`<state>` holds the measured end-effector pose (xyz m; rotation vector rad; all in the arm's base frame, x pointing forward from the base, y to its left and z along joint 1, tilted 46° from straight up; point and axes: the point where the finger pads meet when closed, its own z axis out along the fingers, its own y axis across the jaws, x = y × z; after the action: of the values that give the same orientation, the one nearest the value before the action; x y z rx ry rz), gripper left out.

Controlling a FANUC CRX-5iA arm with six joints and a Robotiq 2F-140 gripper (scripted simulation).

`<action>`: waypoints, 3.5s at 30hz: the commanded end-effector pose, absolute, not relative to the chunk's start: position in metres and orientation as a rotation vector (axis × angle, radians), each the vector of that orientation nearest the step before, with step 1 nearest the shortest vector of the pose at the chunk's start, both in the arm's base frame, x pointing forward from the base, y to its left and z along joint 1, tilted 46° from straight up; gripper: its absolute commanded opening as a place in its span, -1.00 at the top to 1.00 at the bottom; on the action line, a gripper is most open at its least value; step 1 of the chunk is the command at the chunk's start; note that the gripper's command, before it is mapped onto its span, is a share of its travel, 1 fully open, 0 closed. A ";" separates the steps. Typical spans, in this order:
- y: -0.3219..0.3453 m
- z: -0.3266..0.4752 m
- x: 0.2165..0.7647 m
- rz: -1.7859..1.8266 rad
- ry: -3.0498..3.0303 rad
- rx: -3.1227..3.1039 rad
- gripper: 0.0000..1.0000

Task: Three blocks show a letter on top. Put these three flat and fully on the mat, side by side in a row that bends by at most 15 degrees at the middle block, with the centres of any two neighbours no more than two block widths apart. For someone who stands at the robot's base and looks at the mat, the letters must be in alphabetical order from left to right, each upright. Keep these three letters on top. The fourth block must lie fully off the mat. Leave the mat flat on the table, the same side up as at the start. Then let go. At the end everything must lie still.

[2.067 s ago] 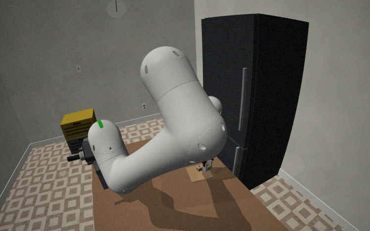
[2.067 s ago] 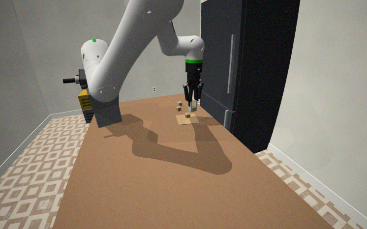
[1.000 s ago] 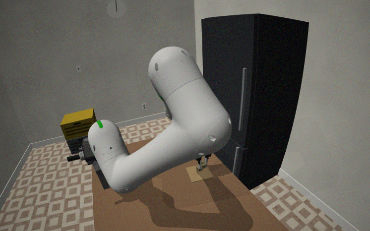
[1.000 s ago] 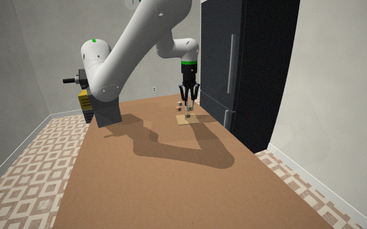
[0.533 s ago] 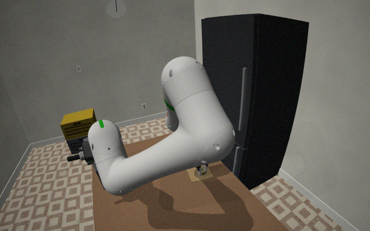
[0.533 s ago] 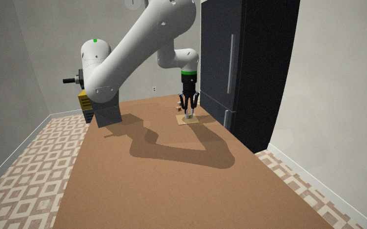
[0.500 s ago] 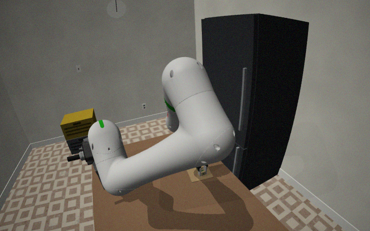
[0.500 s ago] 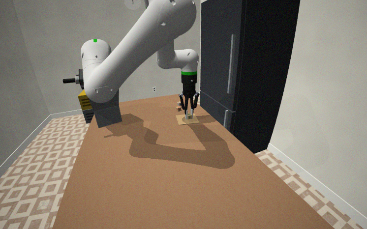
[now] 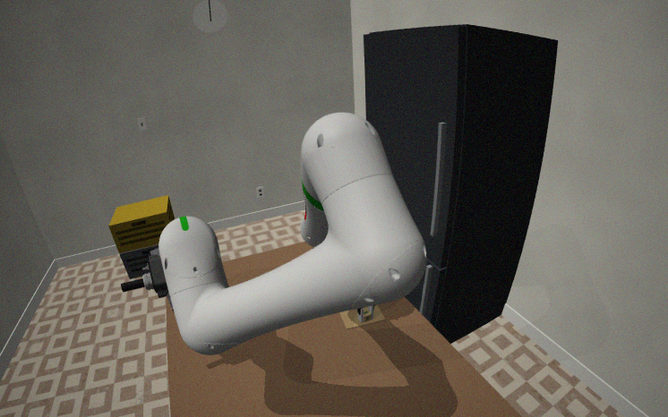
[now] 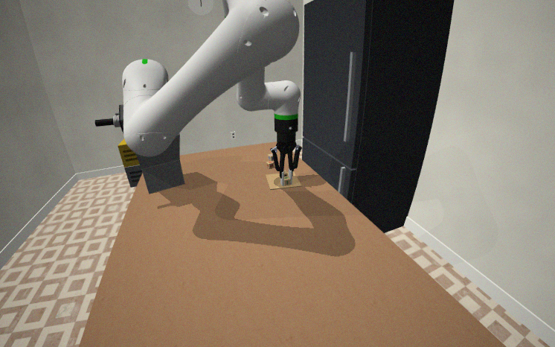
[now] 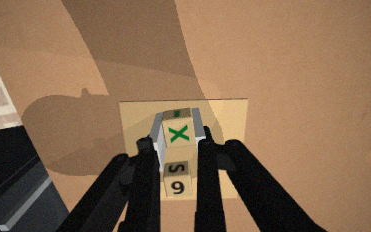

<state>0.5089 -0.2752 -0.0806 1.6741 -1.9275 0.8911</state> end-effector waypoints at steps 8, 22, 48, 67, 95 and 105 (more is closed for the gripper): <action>-0.275 -0.081 0.509 0.891 -1.928 1.674 0.68; -0.277 -0.082 0.509 0.891 -1.928 1.674 0.68; -0.278 -0.083 0.509 0.891 -1.928 1.674 0.68; -0.278 -0.083 0.509 0.891 -1.928 1.674 0.68; -0.277 -0.082 0.509 0.891 -1.928 1.674 0.44; -0.258 -0.064 0.507 0.891 -1.928 1.674 0.44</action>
<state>0.5080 -0.2665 -0.0723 1.6747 -1.9276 0.8922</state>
